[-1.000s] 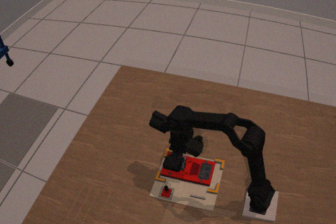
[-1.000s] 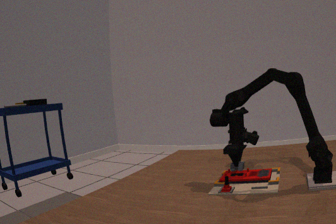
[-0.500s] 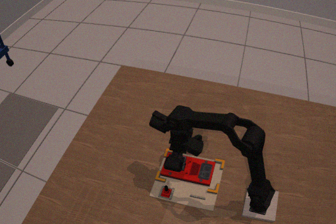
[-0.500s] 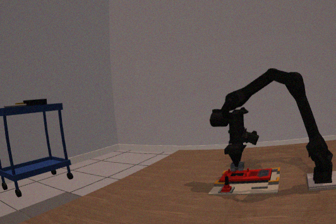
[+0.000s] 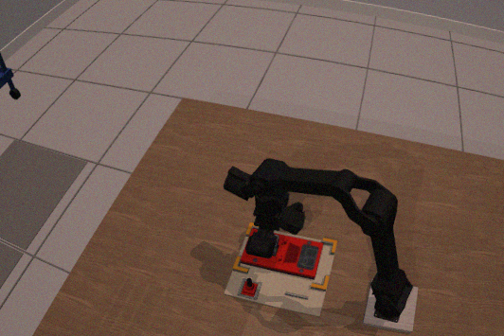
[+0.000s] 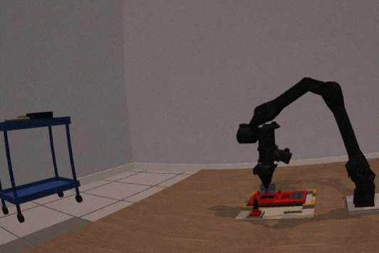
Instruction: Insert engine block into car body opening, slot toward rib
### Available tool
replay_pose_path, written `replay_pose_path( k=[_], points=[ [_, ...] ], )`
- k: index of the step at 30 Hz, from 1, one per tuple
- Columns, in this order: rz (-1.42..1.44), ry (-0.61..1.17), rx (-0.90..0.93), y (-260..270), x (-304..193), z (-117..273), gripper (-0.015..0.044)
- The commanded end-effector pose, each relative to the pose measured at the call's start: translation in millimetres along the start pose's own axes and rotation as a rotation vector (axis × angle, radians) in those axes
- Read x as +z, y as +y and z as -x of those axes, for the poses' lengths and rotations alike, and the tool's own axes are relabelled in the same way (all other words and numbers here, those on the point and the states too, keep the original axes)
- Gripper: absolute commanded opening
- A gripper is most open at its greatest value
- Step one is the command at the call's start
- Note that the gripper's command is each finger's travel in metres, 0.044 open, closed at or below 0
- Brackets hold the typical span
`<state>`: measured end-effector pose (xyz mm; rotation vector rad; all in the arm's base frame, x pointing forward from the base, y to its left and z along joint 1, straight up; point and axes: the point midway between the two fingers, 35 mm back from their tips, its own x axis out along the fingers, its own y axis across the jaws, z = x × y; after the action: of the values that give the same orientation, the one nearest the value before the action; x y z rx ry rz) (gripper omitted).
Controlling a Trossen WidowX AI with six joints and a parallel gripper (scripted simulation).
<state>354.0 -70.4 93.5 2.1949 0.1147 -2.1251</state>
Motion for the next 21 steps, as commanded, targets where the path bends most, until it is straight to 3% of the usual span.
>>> replay_pose_path(
  k=[1,21],
  points=[
    [-0.010,0.007,-0.004,-0.4,-2.0,1.6,0.0158],
    [-0.025,0.007,-0.004,-0.6,-3.0,2.9,0.0158]
  ],
)
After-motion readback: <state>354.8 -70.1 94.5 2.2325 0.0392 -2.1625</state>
